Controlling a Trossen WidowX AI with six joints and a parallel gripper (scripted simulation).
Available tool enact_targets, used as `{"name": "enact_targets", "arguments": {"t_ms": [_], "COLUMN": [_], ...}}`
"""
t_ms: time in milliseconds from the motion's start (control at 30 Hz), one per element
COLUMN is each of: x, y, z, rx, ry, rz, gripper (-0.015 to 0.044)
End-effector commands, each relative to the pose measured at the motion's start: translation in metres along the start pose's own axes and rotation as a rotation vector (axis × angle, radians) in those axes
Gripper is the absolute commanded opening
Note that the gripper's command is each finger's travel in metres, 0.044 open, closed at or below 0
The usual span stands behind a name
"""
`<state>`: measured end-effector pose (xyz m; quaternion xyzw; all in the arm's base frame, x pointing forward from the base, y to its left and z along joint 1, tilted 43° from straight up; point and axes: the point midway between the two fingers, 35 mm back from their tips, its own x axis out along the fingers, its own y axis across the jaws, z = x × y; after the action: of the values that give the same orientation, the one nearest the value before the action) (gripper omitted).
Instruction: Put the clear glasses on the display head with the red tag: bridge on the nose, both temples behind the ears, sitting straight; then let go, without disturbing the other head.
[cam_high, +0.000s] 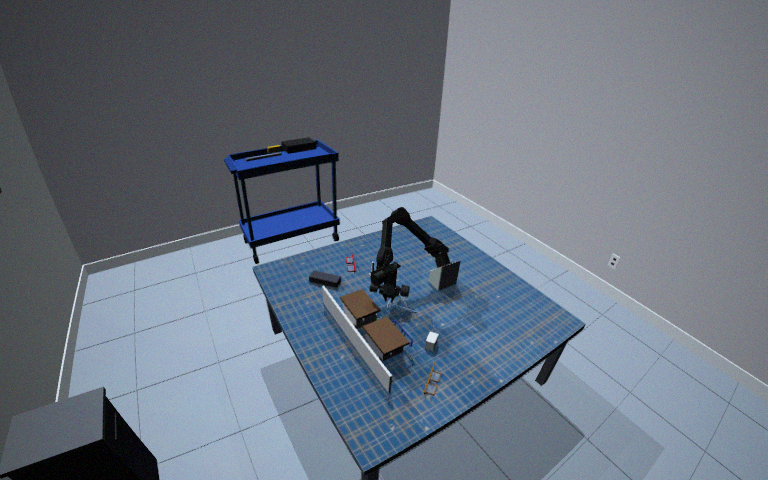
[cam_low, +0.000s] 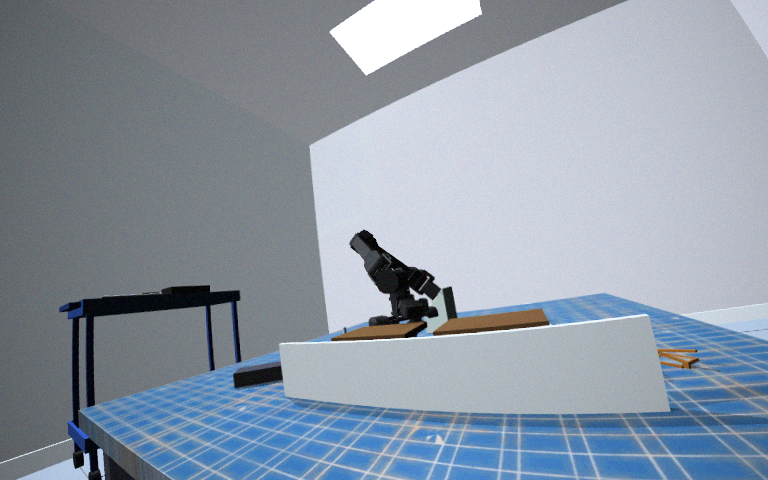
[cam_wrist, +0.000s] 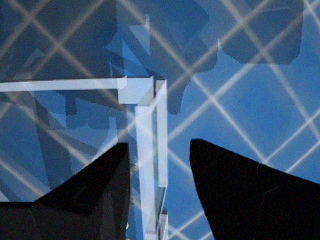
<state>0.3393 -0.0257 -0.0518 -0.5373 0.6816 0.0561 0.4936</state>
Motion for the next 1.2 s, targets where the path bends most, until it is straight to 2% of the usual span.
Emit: {"name": "enact_targets", "arguments": {"t_ms": [0,433,1033,1167], "x": [0.0046,0.0046,0.0031,0.0031], "y": [0.0027,0.0087,0.0056,0.0056], "z": [-0.0012,-0.0014,-0.0002,-0.0002], "rx": [-0.011,-0.011,-0.012,-0.012], "ry": [0.010,0.010,0.004,0.004], "rz": [0.002,0.003,0.002,0.002], "gripper": [0.0120,0.0120,0.0000,0.0000]}}
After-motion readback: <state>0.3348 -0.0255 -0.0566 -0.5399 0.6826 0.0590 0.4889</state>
